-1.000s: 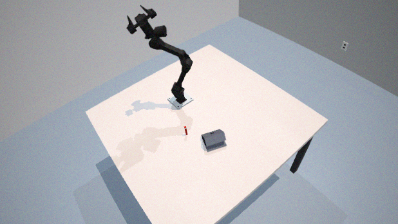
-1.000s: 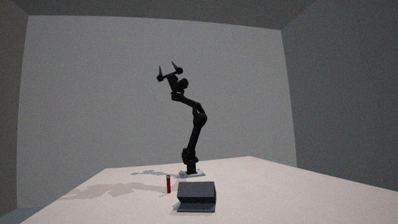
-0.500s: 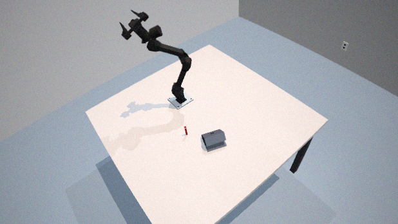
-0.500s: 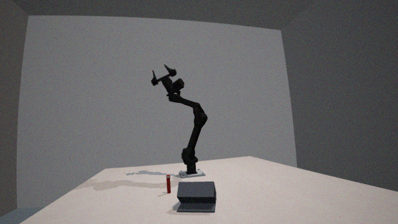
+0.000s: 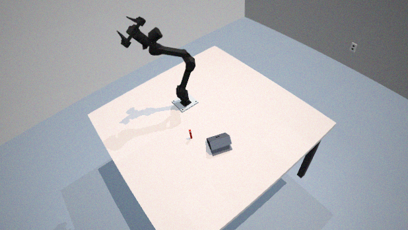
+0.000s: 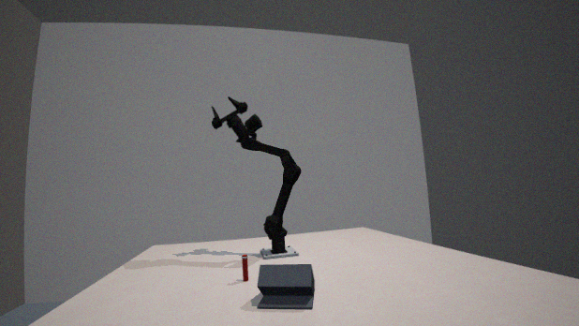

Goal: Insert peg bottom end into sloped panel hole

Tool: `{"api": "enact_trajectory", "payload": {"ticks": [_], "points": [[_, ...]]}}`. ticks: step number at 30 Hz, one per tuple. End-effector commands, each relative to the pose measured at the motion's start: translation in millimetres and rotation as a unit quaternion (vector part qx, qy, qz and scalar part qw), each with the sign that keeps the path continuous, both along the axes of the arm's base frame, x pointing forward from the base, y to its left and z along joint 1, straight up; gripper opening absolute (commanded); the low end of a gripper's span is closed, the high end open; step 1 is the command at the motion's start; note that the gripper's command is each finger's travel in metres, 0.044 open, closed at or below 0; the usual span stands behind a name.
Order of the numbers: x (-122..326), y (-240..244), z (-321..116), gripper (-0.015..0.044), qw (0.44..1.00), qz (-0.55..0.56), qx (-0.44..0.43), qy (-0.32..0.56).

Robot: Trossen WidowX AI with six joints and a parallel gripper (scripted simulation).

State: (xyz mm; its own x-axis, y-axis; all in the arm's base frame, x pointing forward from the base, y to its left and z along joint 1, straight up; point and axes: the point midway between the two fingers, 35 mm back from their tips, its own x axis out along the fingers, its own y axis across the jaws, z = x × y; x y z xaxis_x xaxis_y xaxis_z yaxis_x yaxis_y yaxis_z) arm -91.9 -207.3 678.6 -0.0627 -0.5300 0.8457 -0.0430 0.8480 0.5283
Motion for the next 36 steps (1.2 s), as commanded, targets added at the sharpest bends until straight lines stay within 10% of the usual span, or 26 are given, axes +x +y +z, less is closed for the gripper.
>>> {"api": "enact_trajectory", "payload": {"ticks": [1,36], "points": [[-2.2,-22.1,-11.1,0.044,1.0,0.003,0.028,-0.01],[83.4,-159.2,-123.4,0.044,0.955,0.046,0.286,0.06]]}}
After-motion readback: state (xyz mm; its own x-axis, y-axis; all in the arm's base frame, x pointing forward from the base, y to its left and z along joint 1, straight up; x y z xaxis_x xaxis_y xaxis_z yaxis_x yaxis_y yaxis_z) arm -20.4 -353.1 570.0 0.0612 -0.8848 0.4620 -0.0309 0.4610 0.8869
